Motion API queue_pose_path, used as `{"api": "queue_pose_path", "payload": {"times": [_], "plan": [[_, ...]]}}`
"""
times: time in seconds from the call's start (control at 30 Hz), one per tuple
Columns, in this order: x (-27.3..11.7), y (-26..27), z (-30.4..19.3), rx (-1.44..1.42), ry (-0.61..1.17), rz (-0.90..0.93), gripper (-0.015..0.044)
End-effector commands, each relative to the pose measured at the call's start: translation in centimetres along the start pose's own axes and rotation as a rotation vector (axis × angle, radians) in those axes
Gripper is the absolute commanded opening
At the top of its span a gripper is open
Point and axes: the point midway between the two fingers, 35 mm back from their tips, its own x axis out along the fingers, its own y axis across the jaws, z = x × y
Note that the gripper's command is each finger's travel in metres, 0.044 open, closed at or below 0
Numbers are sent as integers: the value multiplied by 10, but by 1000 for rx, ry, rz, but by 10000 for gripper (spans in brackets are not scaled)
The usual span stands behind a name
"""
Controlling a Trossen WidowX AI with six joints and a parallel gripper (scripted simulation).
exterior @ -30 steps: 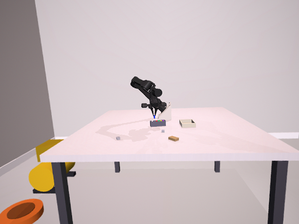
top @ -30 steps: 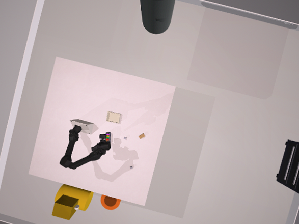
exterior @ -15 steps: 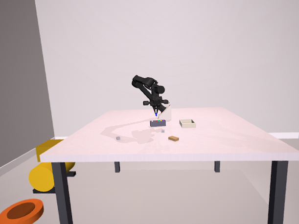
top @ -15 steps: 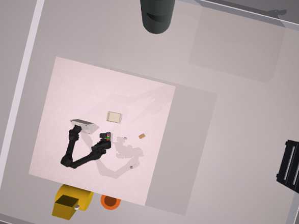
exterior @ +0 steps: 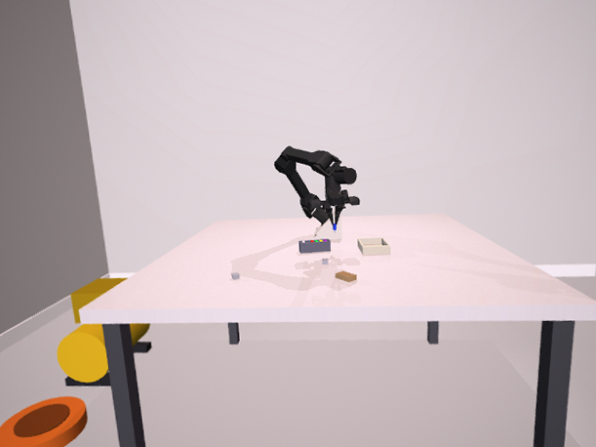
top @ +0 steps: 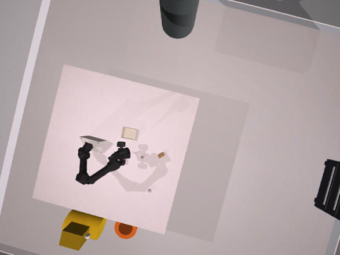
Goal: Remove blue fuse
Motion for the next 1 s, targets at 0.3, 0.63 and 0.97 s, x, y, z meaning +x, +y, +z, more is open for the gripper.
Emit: {"api": "queue_pose_path", "payload": {"times": [0.3,0.63,0.97], "plan": [[2,77,10,6,4,5,0],[9,139,7,10,7,-3,0],[18,148,6,11,8,-5,0]]}}
